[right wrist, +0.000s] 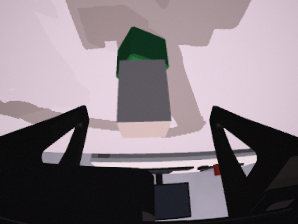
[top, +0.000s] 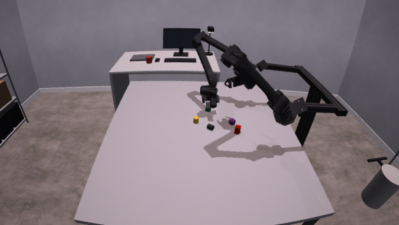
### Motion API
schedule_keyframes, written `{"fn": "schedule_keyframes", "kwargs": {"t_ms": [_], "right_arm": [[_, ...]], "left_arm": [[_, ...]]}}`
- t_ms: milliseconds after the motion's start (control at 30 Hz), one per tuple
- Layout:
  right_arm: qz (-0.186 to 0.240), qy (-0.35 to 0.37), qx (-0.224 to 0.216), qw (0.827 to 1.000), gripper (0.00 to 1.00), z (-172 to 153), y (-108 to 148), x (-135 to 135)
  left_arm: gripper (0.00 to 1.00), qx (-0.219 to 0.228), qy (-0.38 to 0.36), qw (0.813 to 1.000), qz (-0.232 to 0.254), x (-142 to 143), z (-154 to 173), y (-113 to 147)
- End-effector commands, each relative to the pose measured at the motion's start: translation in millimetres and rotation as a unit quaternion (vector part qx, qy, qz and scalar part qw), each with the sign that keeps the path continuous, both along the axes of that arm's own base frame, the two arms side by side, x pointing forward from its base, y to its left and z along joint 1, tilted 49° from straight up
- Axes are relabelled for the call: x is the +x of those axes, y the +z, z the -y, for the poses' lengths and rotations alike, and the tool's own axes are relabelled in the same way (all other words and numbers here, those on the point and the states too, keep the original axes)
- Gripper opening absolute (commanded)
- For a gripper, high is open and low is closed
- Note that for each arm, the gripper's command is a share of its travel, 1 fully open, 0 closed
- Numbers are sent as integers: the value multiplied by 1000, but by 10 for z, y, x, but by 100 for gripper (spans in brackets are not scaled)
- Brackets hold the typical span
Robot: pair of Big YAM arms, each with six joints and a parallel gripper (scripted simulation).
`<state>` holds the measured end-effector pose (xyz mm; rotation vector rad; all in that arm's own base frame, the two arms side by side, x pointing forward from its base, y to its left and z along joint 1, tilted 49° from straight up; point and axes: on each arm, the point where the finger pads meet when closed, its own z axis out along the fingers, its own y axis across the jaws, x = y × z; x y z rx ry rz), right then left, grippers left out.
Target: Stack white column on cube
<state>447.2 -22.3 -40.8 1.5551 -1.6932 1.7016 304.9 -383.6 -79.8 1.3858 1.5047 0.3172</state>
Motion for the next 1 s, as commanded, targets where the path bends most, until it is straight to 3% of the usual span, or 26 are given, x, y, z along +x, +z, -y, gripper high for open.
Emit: {"fn": "schedule_keyframes", "kwargs": {"t_ms": [0,200,333,600,667,767,967], "right_arm": [[17,0,15,1000,100,-172,86,-44],[43,0,30,999,100,-520,207,-129],[-21,-18,1,1000,100,-306,59,-242],[-12,11,25,1000,100,-355,213,-211],[4,12,59,998,100,-229,247,-216],[44,34,150,987,100,-133,289,-232],[123,65,306,942,100,116,393,-281]], "left_arm": [[100,-5,0,1000,-2,-10,24,8],[100,-5,0,1000,-2,-10,24,8],[100,-5,0,1000,-2,-10,24,8],[100,-5,0,1000,-2,-10,24,8],[100,-5,0,1000,-2,-10,24,8],[100,-5,0,1000,-2,-10,24,8],[100,-5,0,1000,-2,-10,24,8]]}}
